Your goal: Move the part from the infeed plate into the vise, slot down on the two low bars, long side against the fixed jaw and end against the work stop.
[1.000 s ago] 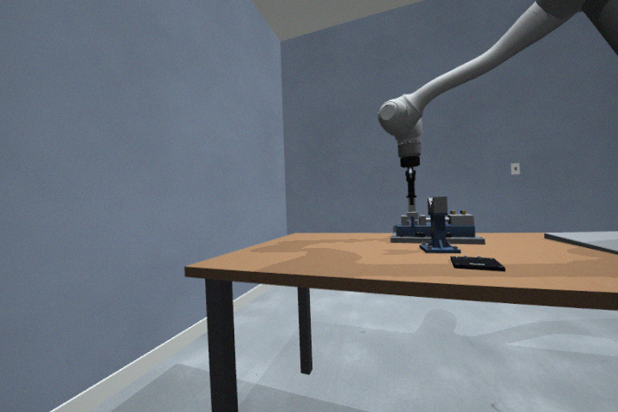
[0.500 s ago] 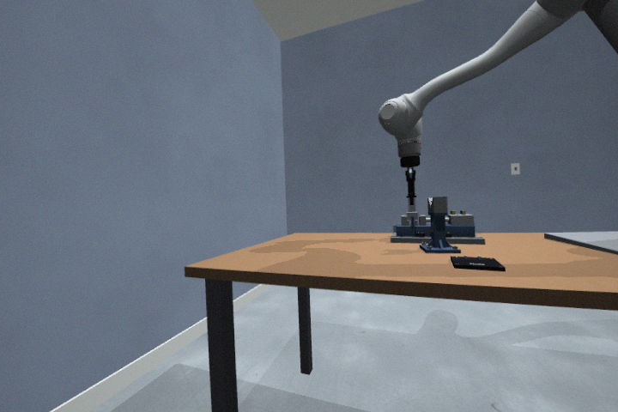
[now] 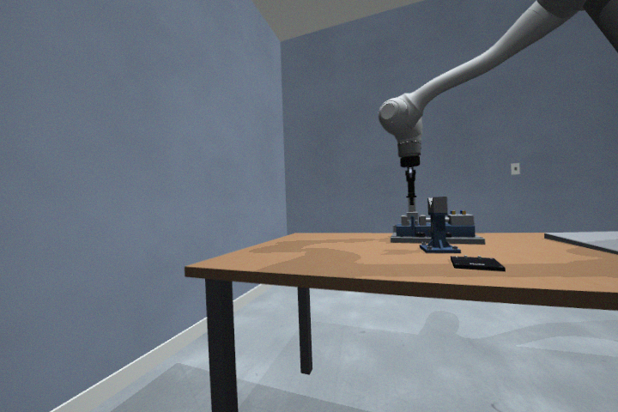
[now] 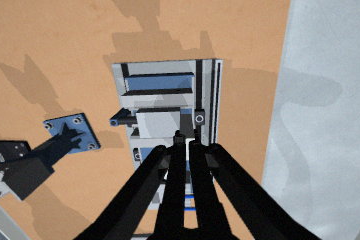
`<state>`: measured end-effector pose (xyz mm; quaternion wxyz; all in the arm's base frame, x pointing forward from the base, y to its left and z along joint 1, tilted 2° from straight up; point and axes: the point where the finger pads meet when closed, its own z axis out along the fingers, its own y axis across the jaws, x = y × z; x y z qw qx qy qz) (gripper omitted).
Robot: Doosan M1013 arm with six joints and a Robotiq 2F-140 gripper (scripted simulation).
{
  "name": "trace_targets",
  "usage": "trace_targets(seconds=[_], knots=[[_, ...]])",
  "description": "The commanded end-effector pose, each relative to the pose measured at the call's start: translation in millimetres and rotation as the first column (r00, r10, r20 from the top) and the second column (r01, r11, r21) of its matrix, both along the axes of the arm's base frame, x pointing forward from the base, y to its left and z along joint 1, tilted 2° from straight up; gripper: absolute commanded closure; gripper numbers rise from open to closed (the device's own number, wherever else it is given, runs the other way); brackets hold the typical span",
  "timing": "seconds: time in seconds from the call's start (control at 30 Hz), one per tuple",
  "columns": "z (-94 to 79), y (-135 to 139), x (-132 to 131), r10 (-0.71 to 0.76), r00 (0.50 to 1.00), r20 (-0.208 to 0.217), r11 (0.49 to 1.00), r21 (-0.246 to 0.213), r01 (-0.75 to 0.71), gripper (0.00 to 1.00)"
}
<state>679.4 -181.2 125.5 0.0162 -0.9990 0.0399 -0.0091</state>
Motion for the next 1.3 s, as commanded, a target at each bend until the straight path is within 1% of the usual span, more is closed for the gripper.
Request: trace_targets(seconds=[0.0,1.27], knots=[[0.2,0.5,0.0,0.0,1.0,0.0,1.0,0.0,0.0,1.0],[0.3,4.2,0.3,0.0,1.0,0.0,1.0,0.0,0.0,1.0]])
